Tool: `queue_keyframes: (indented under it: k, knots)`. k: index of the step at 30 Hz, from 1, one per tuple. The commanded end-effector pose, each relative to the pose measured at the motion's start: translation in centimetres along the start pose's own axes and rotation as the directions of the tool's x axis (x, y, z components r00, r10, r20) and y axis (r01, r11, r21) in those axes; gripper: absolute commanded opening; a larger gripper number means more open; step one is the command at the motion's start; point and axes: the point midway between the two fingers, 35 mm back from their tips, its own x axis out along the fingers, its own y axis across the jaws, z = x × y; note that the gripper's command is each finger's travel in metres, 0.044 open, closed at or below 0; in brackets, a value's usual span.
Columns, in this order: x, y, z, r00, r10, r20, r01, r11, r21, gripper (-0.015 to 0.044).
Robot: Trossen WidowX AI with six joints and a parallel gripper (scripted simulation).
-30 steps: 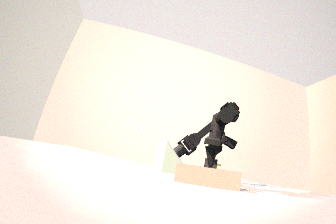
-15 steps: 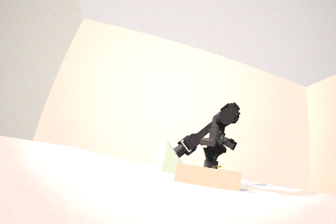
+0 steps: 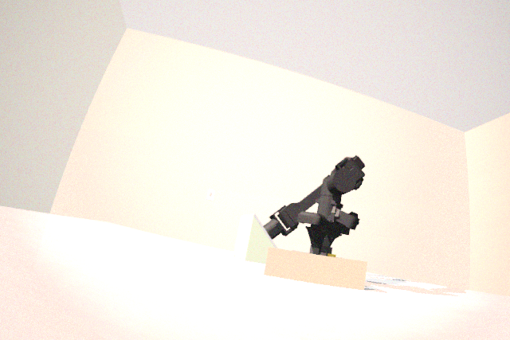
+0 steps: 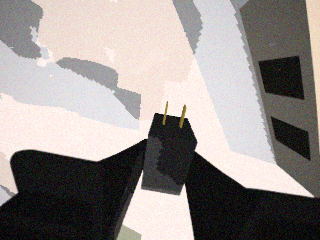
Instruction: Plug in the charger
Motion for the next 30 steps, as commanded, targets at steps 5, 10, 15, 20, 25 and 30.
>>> queue_keyframes:
  k: [5,10,15,20,25,30]
  knots:
    - [0.4,-0.1,0.3,1.0,0.011,0.006,-0.011,0.993,0.12,0.0]
    - [0.6,-0.2,0.4,1.0,0.016,0.007,-0.017,0.982,0.191,0.0]
    - [0.9,-0.2,0.5,1.0,0.02,0.008,-0.022,0.965,0.26,0.0]
    - [1.1,-0.3,0.6,1.0,0.025,0.008,-0.027,0.944,0.329,0.0]
    - [1.3,-0.3,0.7,1.0,0.03,0.009,-0.031,0.918,0.395,0.0]
    - [1.6,-0.4,0.8,0.999,0.035,0.01,-0.035,0.887,0.46,0.0]
